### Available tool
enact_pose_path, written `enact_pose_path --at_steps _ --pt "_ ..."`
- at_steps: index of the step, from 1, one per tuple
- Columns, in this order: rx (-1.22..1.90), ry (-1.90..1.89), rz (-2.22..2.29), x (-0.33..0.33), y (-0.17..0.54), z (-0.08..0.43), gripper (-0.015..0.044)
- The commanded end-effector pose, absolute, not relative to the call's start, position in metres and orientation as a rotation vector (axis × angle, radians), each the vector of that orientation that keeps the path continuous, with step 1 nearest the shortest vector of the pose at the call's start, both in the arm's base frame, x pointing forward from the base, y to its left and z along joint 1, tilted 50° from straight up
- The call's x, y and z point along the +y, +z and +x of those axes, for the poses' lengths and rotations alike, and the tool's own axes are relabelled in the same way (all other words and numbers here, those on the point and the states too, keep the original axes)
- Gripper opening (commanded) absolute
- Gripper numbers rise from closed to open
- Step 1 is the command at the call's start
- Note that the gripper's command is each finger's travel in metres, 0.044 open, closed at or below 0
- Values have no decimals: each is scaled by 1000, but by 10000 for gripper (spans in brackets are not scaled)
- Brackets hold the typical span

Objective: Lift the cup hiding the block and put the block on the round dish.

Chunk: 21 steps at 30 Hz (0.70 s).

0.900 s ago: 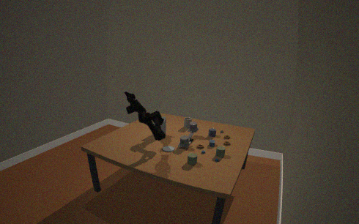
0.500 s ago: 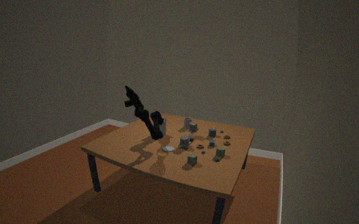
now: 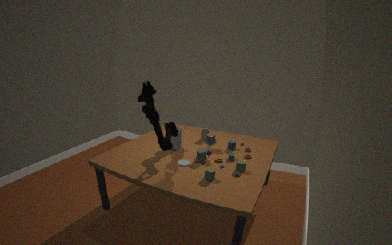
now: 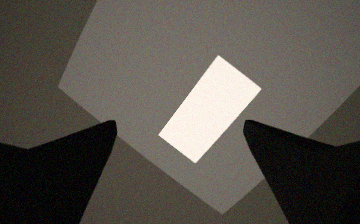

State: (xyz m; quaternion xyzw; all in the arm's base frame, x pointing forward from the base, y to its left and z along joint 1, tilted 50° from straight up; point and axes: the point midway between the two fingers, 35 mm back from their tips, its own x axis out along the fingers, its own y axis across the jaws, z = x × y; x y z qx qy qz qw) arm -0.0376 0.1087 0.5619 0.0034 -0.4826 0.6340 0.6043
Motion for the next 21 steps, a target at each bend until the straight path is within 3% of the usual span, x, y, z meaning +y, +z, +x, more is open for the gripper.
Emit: enact_pose_path --at_steps 1,21 --pt "-961 1502 -70 143 537 -38 440" --pt "-304 1415 -400 255 403 -2 440"
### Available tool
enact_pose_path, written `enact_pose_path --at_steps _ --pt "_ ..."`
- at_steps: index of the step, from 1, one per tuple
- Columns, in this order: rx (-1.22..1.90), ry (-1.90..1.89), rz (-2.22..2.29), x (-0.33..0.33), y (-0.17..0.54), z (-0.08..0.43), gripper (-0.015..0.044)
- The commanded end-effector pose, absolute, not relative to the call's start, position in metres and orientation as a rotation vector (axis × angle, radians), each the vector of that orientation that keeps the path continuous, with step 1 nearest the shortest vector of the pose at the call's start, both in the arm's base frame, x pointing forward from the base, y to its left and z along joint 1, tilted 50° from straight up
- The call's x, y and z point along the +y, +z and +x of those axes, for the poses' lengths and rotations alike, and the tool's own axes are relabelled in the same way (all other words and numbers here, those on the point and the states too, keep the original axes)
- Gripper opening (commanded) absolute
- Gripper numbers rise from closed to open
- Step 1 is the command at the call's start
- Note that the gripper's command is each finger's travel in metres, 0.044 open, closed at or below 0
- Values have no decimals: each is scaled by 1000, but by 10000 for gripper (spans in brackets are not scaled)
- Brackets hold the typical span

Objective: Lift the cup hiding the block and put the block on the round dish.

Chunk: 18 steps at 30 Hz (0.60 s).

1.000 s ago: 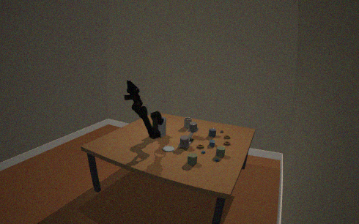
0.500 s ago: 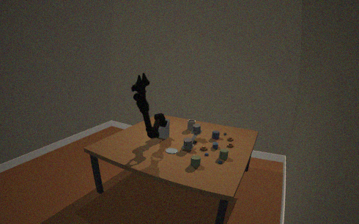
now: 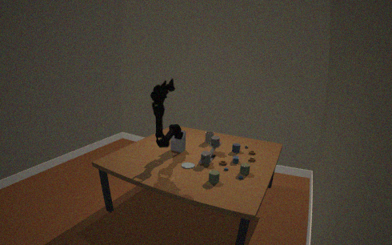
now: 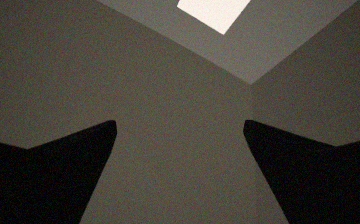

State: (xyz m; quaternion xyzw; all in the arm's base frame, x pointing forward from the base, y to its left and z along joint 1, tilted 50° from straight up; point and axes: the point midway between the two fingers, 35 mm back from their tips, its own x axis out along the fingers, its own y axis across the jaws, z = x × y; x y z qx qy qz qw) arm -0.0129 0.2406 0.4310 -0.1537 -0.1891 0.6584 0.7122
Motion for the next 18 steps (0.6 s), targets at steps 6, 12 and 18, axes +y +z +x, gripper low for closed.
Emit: enact_pose_path --at_steps 6,12,18 --pt "-120 1323 -474 271 359 18 440" --pt "55 1206 -530 278 317 42 440" --pt "216 1065 -577 277 275 67 440"
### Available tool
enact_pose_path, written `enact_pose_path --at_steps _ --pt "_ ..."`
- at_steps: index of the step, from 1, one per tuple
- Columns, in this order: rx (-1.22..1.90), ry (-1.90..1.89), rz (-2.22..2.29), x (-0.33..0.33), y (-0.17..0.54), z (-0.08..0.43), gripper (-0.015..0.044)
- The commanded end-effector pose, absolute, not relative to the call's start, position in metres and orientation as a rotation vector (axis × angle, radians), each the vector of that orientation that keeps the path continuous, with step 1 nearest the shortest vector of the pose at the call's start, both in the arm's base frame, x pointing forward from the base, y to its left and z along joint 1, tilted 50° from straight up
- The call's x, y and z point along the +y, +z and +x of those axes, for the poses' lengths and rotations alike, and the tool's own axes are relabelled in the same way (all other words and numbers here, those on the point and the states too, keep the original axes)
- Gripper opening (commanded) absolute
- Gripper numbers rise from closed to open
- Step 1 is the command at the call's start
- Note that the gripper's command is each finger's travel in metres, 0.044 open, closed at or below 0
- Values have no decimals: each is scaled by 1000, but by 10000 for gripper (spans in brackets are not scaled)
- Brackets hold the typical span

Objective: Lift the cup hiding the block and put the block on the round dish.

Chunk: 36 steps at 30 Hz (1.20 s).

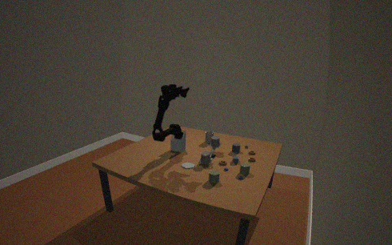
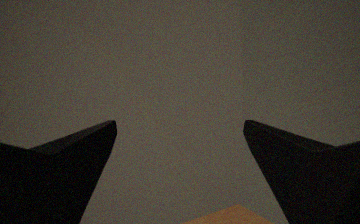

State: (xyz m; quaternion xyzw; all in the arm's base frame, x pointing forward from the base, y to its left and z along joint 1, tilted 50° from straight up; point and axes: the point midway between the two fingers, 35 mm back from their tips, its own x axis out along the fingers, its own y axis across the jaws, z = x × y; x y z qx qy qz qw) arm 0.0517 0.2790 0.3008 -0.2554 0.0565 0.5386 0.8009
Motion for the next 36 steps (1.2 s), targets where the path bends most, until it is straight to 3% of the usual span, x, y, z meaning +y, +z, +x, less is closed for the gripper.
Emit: enact_pose_path --at_steps 1,16,36 --pt "240 1040 -584 276 269 71 440" --pt "546 616 -668 237 182 128 440" --pt "751 -32 -781 132 108 177 440"
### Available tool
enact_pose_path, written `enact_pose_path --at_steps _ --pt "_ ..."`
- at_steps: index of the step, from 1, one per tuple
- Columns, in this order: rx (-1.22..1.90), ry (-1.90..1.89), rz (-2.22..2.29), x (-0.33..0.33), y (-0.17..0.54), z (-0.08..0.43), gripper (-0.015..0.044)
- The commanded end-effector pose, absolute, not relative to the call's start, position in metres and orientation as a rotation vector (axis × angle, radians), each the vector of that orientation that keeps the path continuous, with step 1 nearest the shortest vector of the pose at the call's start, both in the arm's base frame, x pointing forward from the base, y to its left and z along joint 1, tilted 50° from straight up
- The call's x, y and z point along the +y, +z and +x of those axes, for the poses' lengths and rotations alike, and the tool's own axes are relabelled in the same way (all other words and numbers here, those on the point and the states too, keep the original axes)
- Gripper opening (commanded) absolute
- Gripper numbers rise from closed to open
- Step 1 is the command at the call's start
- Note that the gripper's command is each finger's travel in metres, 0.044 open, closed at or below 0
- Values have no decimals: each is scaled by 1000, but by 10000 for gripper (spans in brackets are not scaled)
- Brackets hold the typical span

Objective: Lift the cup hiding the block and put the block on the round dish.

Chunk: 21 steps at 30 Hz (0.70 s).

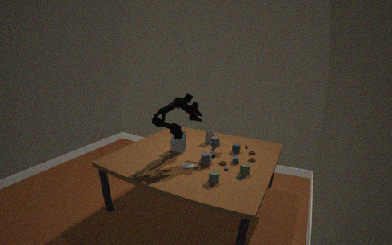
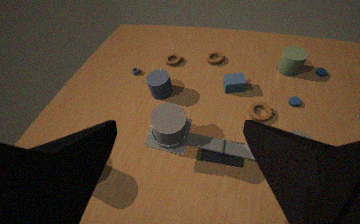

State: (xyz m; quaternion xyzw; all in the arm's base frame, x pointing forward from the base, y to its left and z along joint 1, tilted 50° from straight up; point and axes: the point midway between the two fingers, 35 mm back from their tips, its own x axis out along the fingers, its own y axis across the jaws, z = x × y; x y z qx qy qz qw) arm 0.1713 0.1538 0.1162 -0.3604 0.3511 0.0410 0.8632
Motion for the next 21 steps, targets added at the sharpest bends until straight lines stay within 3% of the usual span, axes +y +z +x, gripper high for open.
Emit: enact_pose_path --at_steps 1,8,21 --pt "755 -66 -789 126 105 178 440" --pt "765 -267 -841 87 96 183 440" --pt "797 -393 -699 80 101 199 440"
